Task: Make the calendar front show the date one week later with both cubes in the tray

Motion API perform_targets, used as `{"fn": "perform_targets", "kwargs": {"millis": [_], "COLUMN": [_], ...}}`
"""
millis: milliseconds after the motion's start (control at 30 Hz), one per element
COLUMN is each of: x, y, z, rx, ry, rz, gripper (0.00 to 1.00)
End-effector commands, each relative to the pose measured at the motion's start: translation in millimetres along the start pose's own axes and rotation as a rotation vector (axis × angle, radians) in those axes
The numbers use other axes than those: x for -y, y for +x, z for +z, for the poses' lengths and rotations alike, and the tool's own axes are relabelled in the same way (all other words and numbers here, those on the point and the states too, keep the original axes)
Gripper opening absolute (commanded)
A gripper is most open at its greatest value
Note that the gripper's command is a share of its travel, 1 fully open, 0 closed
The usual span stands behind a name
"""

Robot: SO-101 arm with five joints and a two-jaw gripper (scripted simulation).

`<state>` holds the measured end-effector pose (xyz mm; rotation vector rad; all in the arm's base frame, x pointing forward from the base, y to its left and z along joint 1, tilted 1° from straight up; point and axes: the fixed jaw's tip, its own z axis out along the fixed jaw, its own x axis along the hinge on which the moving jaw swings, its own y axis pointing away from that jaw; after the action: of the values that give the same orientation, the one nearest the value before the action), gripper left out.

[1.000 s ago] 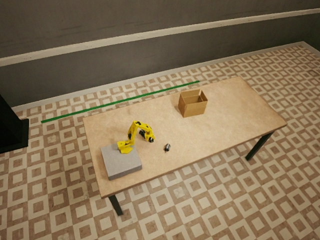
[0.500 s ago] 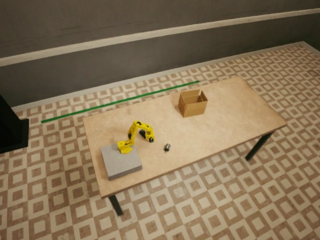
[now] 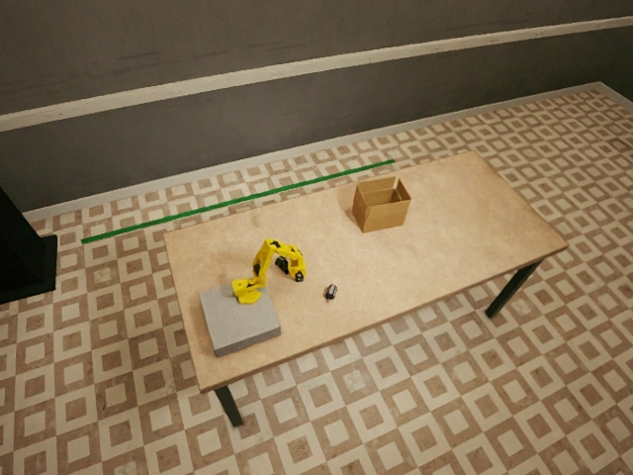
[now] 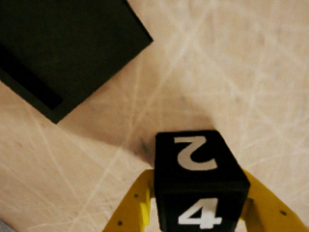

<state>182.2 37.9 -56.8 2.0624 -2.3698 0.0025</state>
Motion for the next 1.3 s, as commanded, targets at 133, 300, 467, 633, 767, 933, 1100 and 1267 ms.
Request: {"fn": "perform_targets", "kwargs": {"millis": [133, 300, 467, 633, 767, 933, 1100, 1267], "x": [-2.4, -2.4, -2.4, -2.4, -2.4, -2.4, -2.4, -2.3], "y": [1.8, 1.8, 1.8, 1.8, 1.8, 1.8, 1.8, 1.8], "z": [2.0, 2.0, 2.0, 2.0, 2.0, 2.0, 2.0, 1.5], "rx": [-0.005, -0.005, -0.005, -0.005, -0.005, -0.005, -0.005, -0.005], "ry": [-0.021, -0.021, -0.021, -0.021, -0.021, -0.021, -0.021, -0.021], "rz": [-0.002, -0.002, -0.002, -0.002, -0.002, -0.002, -0.002, -0.002], "gripper": [0.2, 0.18, 0.12, 0.09, 0.04, 0.01, 0.0, 0.0]}}
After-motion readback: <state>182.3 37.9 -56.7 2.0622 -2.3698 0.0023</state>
